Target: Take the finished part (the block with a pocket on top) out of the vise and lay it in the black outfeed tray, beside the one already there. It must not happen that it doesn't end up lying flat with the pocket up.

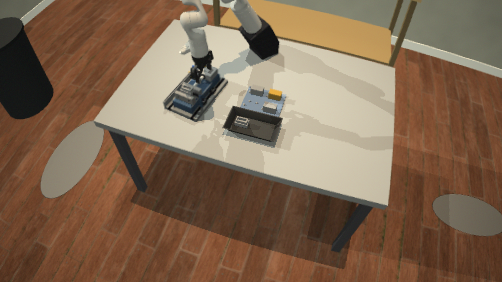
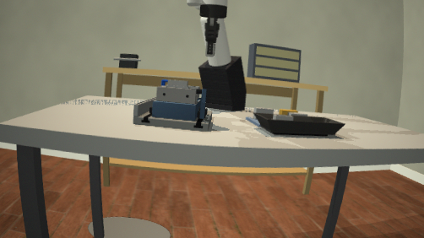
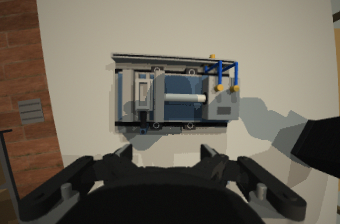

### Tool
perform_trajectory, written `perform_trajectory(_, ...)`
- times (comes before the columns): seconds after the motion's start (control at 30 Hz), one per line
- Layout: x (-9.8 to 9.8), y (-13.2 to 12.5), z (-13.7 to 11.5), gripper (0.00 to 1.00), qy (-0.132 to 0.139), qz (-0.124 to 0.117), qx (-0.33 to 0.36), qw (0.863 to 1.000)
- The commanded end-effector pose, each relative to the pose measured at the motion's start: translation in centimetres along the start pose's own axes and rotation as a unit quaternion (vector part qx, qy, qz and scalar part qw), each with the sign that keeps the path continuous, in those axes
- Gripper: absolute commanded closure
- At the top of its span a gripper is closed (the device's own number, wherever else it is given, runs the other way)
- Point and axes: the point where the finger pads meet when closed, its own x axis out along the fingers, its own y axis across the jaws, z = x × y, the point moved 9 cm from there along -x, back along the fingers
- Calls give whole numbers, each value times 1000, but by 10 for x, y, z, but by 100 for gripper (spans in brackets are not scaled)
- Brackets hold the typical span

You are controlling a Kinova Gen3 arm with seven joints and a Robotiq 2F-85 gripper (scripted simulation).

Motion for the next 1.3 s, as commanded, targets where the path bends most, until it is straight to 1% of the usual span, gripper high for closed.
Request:
perform_trajectory(0.0,-1,-1,-1,0,0,-1,2,1000)
perform_trajectory(0.03,-1,-4,-7,0,0,-4,2,1000)
perform_trajectory(0.2,-1,-4,-7,0,0,-4,2,1000)
perform_trajectory(0.23,-2,-6,-13,0,0,-7,3,1000)
perform_trajectory(0.4,-2,-6,-13,0,0,-7,3,1000)
perform_trajectory(0.43,-3,-9,-19,0,0,-10,3,1000)
perform_trajectory(0.6,-3,-9,-19,0,0,-10,3,1000)
perform_trajectory(0.63,-3,-11,-24,0,0,-13,4,1000)
perform_trajectory(0.77,-3,-11,-24,0,0,-13,4,1000)
perform_trajectory(0.8,-4,-13,-29,0,0,-16,4,1000)
perform_trajectory(0.93,-4,-13,-29,0,0,-16,4,1000)
perform_trajectory(0.97,-5,-15,-34,0,1,-19,4,1000)
perform_trajectory(1.27,-6,-17,-39,0,1,-21,5,1000)
